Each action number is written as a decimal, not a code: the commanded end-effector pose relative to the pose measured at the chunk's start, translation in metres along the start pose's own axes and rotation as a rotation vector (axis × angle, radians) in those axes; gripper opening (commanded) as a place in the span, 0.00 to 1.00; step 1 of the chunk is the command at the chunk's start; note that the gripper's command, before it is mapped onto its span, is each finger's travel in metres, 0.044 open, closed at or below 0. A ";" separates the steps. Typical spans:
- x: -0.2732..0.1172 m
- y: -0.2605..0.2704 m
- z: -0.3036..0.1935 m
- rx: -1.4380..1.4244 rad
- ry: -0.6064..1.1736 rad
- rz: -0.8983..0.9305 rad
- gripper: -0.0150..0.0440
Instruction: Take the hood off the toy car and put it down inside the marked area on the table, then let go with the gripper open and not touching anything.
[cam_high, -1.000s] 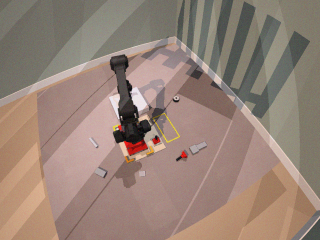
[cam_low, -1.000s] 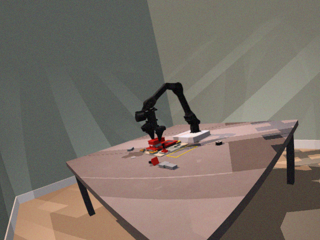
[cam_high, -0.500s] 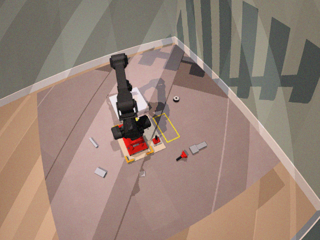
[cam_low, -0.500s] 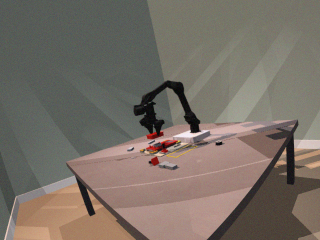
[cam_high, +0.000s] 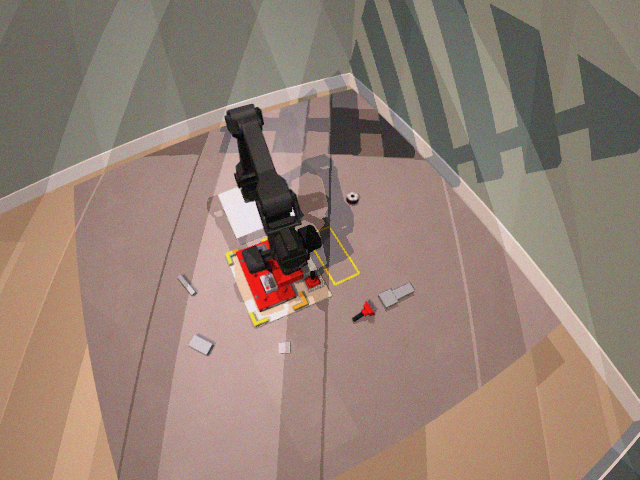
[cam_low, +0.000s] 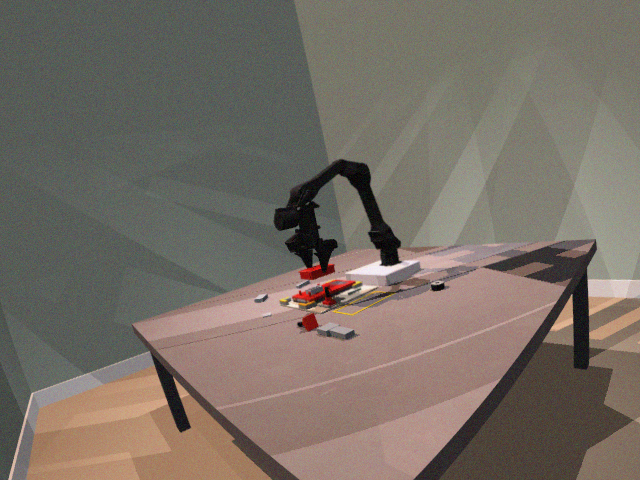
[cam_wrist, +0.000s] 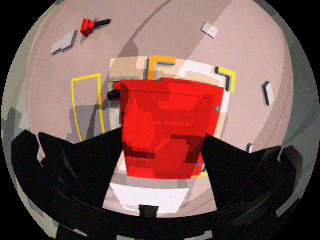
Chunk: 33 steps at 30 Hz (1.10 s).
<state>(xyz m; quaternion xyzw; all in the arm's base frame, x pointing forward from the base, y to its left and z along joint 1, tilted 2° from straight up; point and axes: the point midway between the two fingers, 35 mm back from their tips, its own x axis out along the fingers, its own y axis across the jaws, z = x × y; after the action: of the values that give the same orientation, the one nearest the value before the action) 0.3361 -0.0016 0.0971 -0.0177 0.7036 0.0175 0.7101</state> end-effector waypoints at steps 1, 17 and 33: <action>-0.003 0.021 0.000 -0.006 -0.010 -0.004 0.25; -0.007 0.100 -0.012 -0.005 -0.003 0.006 0.25; -0.011 0.159 -0.034 0.006 0.006 0.015 0.25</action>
<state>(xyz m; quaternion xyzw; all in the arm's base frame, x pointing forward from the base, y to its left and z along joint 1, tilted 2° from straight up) 0.2970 0.1502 0.1050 -0.0153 0.7066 0.0218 0.7072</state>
